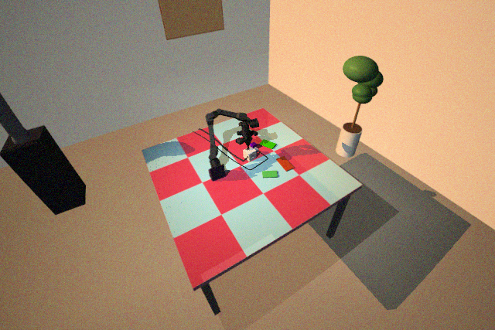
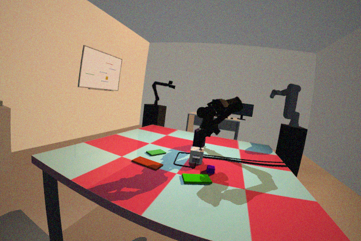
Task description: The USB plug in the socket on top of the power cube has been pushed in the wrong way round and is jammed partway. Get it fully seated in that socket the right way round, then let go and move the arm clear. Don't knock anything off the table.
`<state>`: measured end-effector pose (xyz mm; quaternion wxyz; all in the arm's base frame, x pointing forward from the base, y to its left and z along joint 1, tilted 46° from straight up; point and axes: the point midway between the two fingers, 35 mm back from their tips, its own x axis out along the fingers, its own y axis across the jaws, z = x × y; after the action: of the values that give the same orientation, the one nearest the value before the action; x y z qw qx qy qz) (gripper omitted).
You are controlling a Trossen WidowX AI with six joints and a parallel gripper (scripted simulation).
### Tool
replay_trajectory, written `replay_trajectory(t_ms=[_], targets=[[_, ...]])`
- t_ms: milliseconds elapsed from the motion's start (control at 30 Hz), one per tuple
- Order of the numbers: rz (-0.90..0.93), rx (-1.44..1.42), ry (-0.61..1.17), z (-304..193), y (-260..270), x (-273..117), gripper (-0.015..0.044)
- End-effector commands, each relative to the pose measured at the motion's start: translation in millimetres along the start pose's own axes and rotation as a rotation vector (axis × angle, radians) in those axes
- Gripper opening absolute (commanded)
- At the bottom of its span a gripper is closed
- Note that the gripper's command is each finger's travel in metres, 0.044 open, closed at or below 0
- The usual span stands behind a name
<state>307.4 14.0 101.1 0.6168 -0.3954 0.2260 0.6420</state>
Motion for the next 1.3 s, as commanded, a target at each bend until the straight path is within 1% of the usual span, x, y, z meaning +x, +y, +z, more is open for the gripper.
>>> replay_trajectory(t_ms=[0, 1267], targets=[[-0.001, 0.002, 0.001, 0.0, -0.1, 0.6, 0.0], [-0.001, 0.002, 0.001, 0.7, -0.1, 5.1, 0.0]])
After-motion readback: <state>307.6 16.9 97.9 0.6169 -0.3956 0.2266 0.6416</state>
